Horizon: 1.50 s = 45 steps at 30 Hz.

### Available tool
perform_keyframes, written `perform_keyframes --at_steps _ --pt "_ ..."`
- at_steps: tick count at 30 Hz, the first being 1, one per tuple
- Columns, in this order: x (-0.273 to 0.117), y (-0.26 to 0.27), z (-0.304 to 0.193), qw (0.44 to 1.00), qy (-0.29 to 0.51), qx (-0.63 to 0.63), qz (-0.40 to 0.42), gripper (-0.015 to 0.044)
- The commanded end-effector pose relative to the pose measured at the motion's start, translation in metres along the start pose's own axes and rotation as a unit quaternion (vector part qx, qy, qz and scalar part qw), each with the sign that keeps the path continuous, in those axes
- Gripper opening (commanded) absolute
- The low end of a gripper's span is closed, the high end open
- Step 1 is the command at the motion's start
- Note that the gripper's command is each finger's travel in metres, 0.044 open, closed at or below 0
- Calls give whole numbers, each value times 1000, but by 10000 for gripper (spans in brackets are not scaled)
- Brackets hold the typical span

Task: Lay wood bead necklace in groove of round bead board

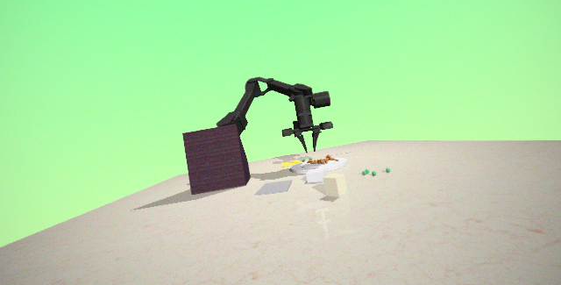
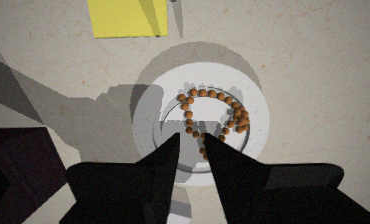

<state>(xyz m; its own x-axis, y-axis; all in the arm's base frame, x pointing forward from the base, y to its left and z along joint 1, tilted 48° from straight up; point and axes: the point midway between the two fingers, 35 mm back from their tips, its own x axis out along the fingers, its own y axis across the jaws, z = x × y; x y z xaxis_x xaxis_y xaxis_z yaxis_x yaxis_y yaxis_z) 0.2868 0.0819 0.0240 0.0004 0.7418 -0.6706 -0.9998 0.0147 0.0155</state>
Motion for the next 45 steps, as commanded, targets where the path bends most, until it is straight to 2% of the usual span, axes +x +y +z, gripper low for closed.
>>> perform_keyframes --at_steps 1,34,39,45 --pt "-1 1 0 1000 0 -19 0 120" --pt "39 1 0 1000 -1 -19 0 120" --pt "37 0 1 1000 1 -23 1 0" --pt "37 0 1 1000 1 -23 1 0"
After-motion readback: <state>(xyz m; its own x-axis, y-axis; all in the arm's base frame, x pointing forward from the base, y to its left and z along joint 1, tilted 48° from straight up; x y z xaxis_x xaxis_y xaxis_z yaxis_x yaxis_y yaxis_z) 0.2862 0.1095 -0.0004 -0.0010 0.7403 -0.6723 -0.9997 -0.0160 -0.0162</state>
